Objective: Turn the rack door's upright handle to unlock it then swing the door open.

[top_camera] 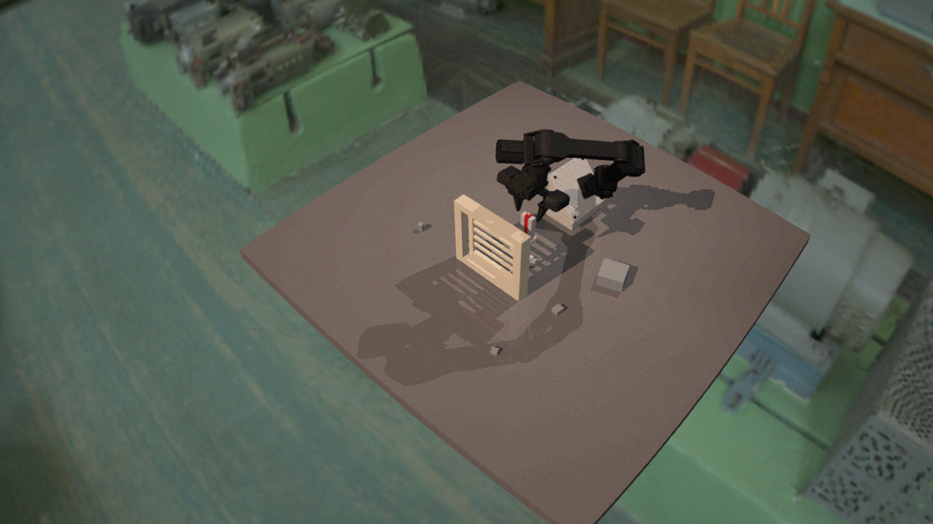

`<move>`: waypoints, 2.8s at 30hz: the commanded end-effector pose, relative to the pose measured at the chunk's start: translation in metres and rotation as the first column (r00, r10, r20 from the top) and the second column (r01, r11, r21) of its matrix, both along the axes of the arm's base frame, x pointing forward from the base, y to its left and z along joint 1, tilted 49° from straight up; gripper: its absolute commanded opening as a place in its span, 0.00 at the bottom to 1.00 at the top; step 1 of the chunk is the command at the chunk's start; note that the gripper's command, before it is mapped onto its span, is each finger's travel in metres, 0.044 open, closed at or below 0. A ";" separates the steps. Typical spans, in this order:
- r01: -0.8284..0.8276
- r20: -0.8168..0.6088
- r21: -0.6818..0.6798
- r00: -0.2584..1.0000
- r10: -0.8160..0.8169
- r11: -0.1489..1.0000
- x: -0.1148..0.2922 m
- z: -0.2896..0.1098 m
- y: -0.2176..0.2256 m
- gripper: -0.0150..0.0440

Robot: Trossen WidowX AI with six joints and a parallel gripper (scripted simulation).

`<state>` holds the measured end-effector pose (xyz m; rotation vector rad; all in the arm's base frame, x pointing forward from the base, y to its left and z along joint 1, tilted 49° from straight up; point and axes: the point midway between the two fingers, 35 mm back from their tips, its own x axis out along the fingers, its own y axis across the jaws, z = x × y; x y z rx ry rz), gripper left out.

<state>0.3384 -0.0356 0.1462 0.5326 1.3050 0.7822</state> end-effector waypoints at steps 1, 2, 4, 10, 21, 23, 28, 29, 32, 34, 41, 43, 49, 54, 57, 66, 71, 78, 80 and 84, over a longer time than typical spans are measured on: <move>-0.010 -0.034 -0.002 0.999 0.010 1.000 0.000 -0.005 0.005 0.75; -0.013 -0.039 -0.003 0.999 0.013 1.000 0.000 -0.006 0.006 0.75; -0.019 -0.051 -0.004 0.999 0.018 1.000 0.000 -0.008 0.009 0.75; -0.036 -0.084 -0.006 0.996 0.036 0.999 0.000 -0.015 0.016 0.75; -0.069 -0.145 -0.012 0.987 0.066 0.998 -0.001 -0.026 0.030 0.75; -0.075 -0.156 -0.014 0.985 0.072 0.997 -0.001 -0.028 0.032 0.75; -0.082 -0.169 -0.015 0.982 0.079 0.996 -0.001 -0.030 0.035 0.70; -0.082 -0.169 -0.015 0.982 0.079 0.996 -0.001 -0.030 0.035 0.66; -0.082 -0.169 -0.015 0.982 0.079 0.996 -0.001 -0.030 0.035 0.53; -0.082 -0.169 -0.015 0.982 0.079 0.996 -0.001 -0.030 0.035 0.44; -0.082 -0.169 -0.015 0.982 0.079 0.996 -0.001 -0.030 0.035 0.36; -0.082 -0.169 -0.015 0.982 0.079 0.996 -0.001 -0.030 0.035 0.34; -0.082 -0.169 -0.015 0.982 0.079 0.996 -0.001 -0.030 0.035 0.29; -0.161 -0.077 -0.016 0.984 0.160 0.987 -0.001 -0.031 0.035 0.29; -0.255 0.034 -0.026 0.966 0.255 0.967 -0.001 -0.031 0.035 0.29; -0.502 0.346 -0.113 0.789 0.508 0.857 -0.001 -0.031 0.035 0.29; -0.607 0.490 -0.195 0.621 0.612 0.771 -0.001 -0.031 0.035 0.29; -0.698 0.636 -0.339 0.324 0.700 0.631 -0.001 -0.031 0.035 0.29; -0.711 0.663 -0.385 0.231 0.712 0.589 -0.001 -0.031 0.035 0.29; -0.718 0.698 -0.479 0.038 0.716 0.505 -0.001 -0.031 0.035 0.29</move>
